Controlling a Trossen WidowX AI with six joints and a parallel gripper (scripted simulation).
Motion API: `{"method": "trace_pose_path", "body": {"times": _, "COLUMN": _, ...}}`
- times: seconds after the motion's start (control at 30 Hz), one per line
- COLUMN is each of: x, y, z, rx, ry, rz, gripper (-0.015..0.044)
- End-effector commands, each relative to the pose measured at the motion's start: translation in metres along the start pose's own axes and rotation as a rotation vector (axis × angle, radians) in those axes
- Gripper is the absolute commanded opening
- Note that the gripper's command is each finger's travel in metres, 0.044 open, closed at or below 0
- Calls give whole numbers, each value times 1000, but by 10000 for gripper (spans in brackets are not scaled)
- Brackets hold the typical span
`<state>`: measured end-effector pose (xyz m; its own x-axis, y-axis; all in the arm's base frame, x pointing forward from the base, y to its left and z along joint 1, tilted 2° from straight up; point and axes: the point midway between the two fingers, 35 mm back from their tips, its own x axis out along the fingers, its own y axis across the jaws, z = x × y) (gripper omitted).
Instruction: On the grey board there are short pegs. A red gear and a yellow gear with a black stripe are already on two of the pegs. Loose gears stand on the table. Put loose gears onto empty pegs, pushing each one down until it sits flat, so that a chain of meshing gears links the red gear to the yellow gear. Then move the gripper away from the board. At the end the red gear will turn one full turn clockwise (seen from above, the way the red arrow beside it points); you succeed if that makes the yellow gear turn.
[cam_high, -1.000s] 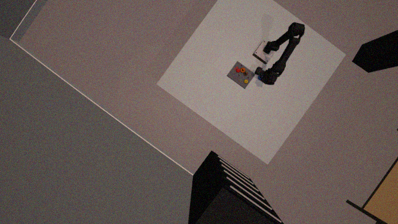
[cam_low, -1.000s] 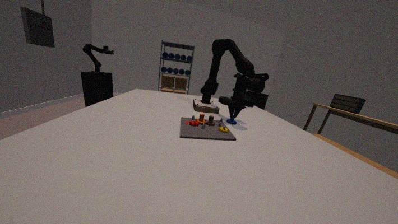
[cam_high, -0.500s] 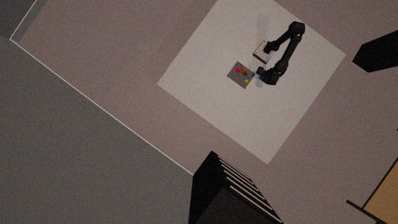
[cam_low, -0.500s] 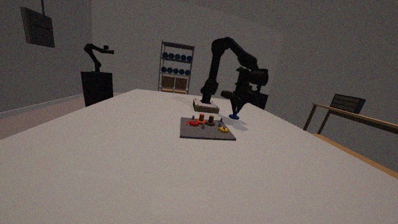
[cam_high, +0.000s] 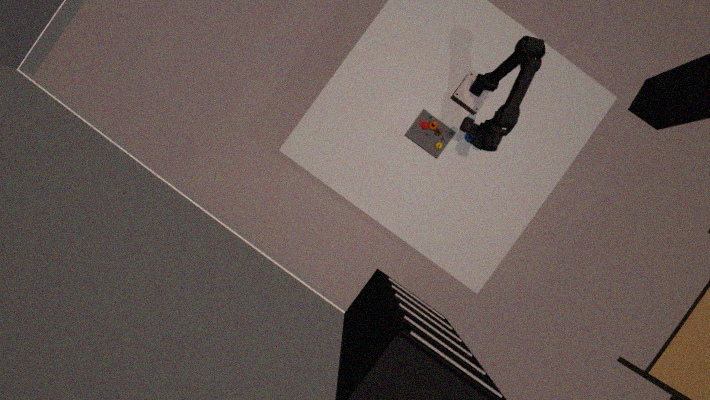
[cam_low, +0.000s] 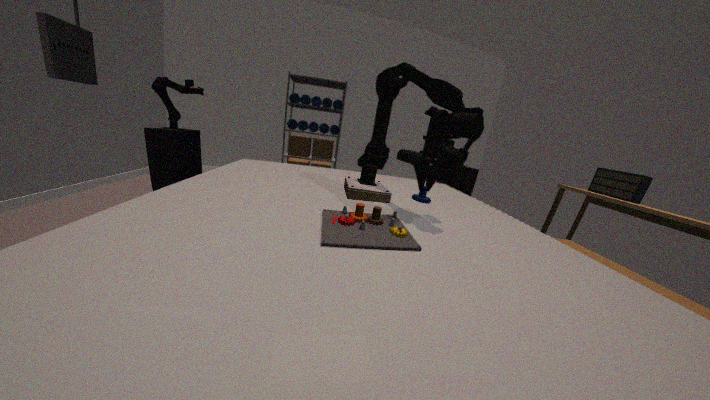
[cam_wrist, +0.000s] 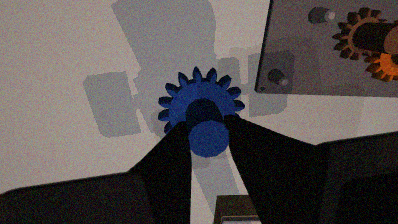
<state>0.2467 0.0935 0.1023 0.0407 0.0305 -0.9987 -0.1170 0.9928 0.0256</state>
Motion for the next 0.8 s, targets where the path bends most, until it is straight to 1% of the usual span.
{"method": "trace_pose_path", "body": {"times": 0.0, "x": -10, "y": 0, "z": 3, "rx": -4, "ry": -11, "rz": 1, "gripper": 0}}
{"method": "trace_pose_path", "body": {"times": 0.77, "x": -63, "y": -2, "z": -3, "rx": -4, "ry": -10, "rz": 1, "gripper": 0}}
